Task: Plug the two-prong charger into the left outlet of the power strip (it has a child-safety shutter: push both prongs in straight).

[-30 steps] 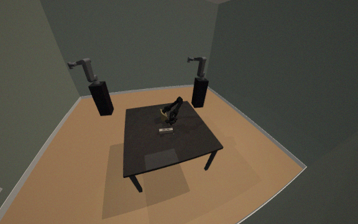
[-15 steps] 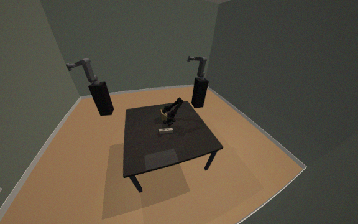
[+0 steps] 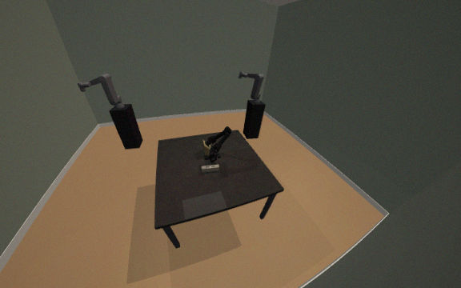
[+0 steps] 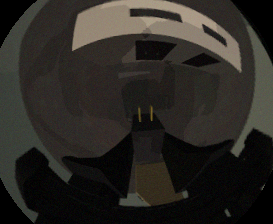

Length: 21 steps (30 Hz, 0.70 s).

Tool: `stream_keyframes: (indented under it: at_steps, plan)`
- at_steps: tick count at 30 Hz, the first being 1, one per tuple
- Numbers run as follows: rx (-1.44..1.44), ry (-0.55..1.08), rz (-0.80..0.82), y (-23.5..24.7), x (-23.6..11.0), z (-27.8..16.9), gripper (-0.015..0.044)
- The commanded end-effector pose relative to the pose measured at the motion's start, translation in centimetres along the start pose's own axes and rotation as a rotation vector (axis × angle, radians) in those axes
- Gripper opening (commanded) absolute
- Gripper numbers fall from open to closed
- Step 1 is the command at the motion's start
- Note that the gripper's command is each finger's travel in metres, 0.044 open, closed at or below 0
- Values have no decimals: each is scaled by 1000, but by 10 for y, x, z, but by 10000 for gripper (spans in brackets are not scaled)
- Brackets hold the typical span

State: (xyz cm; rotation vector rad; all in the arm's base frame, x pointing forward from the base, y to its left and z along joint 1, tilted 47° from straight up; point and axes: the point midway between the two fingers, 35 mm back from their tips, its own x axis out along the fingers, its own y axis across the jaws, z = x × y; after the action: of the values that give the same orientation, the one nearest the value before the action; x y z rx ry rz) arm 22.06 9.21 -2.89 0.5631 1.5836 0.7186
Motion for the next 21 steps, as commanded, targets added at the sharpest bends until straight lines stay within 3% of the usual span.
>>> stream_keyframes:
  at_steps: [1, 21]
  plan:
    - [13, 2, -3, -2, 1, 2, 0]
    - [28, 1, -2, -7, 1, 25, 0]
